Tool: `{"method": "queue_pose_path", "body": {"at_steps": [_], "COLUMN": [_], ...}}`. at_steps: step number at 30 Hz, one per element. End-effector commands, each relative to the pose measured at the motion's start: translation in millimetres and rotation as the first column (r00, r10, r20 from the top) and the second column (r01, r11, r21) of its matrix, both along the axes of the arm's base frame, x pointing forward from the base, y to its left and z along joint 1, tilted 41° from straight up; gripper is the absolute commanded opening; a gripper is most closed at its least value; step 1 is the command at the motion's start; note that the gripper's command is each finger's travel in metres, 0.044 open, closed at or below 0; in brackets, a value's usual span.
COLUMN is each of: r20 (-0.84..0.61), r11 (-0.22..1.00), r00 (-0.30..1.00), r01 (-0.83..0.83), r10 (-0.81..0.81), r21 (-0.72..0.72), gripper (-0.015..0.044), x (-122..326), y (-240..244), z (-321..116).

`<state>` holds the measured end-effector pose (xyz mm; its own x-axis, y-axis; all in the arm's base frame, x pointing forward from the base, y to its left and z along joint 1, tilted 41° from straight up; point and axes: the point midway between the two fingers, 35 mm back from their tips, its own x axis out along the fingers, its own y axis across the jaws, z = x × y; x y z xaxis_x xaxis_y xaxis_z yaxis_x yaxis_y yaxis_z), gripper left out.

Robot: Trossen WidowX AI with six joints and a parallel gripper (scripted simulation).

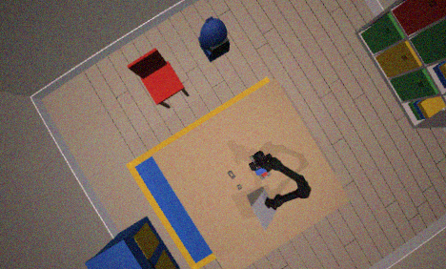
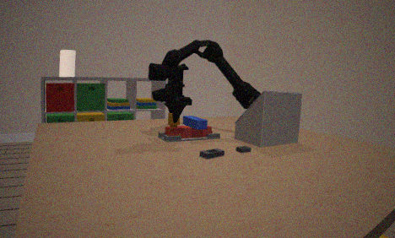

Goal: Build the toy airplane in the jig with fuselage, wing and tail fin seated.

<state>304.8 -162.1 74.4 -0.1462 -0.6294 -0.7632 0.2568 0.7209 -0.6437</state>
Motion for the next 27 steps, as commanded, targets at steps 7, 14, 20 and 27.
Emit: {"method": "queue_pose_path", "body": {"at_steps": [7, 14, 20, 27], "r20": [-0.002, -0.002, -0.002, -0.002], "r11": [1.000, 1.000, 1.000, 1.000], "r00": [1.000, 1.000, 1.000, 1.000], "r01": [0.000, 0.000, 0.000, 0.000], "r10": [0.000, 0.000, 0.000, 0.000], "r21": [0.000, 0.000, 0.000, 0.000], "gripper": [0.0072, 0.0000, 0.0131, 0.0260], "x": [-0.6, -0.6, -0.6, -0.6], "y": [-0.2, -0.2, -0.2, -0.2], "z": [-0.9, -0.9, -0.9, -0.9]}}
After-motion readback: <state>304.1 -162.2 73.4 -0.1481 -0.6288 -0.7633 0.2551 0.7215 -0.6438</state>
